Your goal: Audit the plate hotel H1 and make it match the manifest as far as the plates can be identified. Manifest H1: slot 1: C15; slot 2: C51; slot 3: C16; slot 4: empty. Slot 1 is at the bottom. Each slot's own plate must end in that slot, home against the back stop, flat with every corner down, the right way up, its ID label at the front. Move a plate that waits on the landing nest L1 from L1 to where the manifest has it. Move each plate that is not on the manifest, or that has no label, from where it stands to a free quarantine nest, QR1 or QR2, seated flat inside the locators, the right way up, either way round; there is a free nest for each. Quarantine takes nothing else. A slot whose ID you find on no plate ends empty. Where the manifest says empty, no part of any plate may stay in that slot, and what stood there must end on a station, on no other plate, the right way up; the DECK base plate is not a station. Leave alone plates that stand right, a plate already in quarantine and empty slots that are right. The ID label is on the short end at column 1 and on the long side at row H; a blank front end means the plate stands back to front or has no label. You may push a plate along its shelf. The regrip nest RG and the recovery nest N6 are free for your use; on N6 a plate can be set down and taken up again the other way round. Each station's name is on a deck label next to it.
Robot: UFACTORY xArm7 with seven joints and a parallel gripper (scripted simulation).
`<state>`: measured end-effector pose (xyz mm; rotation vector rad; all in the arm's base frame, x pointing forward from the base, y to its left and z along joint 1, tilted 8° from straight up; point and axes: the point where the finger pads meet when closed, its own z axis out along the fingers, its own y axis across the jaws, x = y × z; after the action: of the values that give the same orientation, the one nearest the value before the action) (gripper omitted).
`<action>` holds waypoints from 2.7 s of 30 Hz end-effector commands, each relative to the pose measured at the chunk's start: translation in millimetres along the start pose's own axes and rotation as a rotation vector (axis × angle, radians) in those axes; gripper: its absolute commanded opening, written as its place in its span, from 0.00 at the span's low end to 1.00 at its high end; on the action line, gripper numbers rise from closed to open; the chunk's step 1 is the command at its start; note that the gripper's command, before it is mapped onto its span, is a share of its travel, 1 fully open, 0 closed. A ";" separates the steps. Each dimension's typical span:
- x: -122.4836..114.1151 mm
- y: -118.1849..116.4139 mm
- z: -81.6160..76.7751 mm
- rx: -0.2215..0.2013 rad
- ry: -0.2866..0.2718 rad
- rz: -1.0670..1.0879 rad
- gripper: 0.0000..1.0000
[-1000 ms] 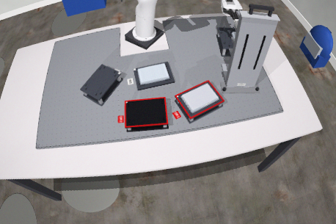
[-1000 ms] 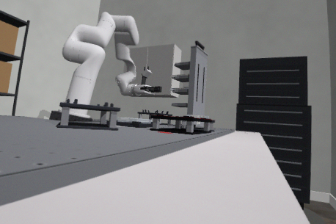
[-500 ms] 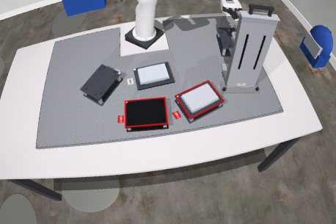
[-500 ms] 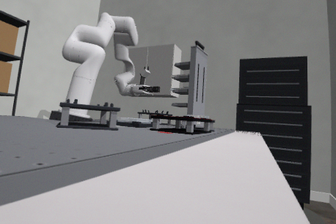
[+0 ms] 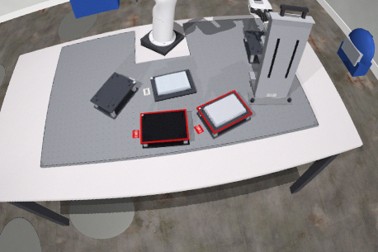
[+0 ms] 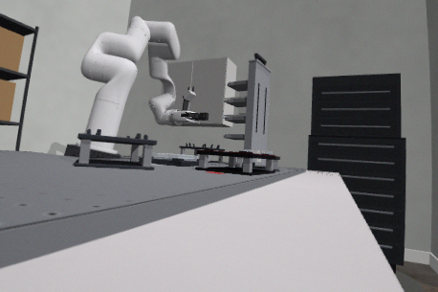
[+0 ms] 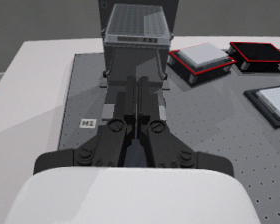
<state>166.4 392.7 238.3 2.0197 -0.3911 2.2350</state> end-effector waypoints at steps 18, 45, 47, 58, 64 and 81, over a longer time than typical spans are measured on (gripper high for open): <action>1.0 -0.6 -27.0 0.000 -0.001 0.003 1.00; 1.1 -0.6 -65.4 0.000 -0.002 0.003 1.00; 1.1 -0.6 -68.7 0.000 -0.002 0.003 1.00; 1.1 -0.6 -83.8 0.000 -0.002 0.003 1.00; 1.1 -0.6 -93.8 0.000 -0.002 0.003 1.00; 14.1 -0.5 -105.4 0.000 -0.002 0.003 1.00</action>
<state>63.9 418.9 241.6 2.0228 -0.3923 2.2349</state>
